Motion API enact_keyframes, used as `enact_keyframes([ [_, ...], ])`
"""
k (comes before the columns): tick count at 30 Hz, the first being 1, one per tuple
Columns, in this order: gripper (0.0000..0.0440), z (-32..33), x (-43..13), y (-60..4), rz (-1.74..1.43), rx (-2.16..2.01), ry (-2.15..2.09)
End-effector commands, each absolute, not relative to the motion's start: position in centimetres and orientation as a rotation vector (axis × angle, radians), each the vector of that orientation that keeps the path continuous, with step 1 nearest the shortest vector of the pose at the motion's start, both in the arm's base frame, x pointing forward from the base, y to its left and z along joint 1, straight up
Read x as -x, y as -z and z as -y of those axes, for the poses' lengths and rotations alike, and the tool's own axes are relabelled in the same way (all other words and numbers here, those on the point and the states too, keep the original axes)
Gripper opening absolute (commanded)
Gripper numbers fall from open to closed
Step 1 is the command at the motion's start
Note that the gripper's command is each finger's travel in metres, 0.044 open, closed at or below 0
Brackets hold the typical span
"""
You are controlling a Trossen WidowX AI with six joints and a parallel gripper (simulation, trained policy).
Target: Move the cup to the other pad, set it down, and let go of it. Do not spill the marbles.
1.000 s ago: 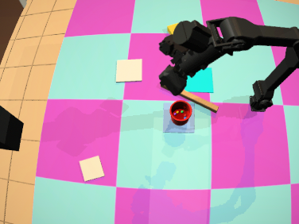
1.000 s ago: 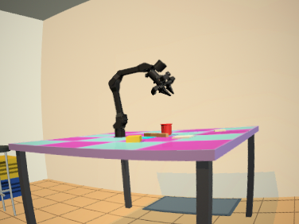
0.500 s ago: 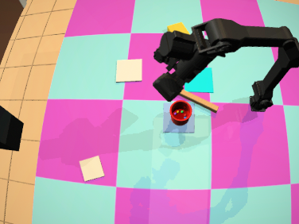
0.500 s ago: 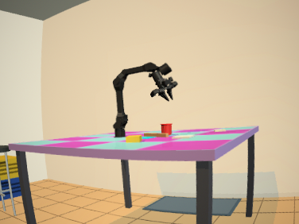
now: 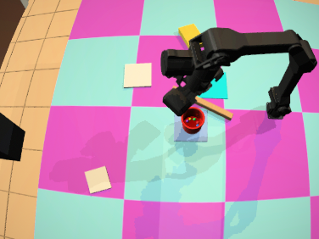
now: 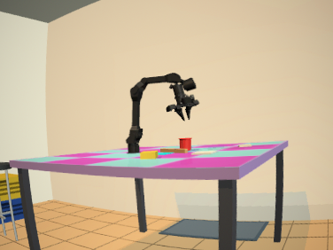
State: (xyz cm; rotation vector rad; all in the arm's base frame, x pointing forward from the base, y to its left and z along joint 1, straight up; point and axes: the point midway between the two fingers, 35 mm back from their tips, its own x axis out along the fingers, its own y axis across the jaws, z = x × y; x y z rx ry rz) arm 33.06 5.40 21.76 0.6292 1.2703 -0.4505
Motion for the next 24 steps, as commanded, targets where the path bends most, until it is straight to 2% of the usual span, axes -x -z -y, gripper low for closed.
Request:
enact_keyframes([
  [1, 0.0137, -5.3, -32.8, -21.2, -1.301, -0.619, 0.481],
  [24, 0.0159, -4.6, -30.8, -14.7, -1.495, -0.543, 0.685],
])
